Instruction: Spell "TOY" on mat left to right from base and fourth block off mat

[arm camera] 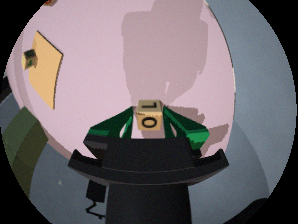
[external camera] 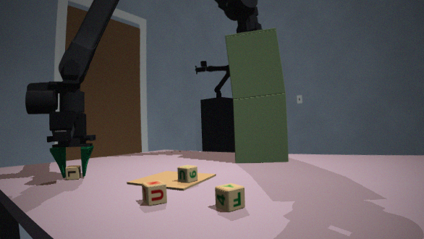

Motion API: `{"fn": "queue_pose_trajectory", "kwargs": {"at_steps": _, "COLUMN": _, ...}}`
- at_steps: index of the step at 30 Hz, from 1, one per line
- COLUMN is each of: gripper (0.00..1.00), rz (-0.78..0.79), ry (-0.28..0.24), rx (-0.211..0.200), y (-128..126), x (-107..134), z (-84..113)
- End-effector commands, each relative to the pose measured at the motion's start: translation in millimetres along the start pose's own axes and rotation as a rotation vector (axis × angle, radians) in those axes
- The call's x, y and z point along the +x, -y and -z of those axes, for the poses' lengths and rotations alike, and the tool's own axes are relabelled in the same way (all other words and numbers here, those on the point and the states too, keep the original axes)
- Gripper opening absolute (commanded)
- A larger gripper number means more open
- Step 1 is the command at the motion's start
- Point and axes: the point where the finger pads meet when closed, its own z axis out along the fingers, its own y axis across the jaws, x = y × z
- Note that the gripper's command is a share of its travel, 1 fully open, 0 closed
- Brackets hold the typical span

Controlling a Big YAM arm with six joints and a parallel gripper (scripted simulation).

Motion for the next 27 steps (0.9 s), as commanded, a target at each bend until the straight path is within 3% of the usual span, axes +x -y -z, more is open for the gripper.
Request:
{"fn": "queue_pose_trajectory", "kwargs": {"at_steps": 1, "gripper": 0.45, "rz": -0.007, "ry": 0.006, "rx": 0.021, "y": 11.9, "x": 7.0, "z": -3.6}}
{"fn": "queue_pose_trajectory", "kwargs": {"at_steps": 10, "gripper": 0.45, "rz": -0.007, "ry": 0.006, "rx": 0.021, "y": 11.9, "x": 7.0, "z": -3.6}}
{"fn": "queue_pose_trajectory", "kwargs": {"at_steps": 11, "gripper": 0.26, "rz": -0.007, "ry": 0.006, "rx": 0.021, "y": 11.9, "x": 7.0, "z": -3.6}}
{"fn": "queue_pose_trajectory", "kwargs": {"at_steps": 27, "gripper": 0.26, "rz": -0.007, "ry": 0.006, "rx": 0.021, "y": 11.9, "x": 7.0, "z": -3.6}}
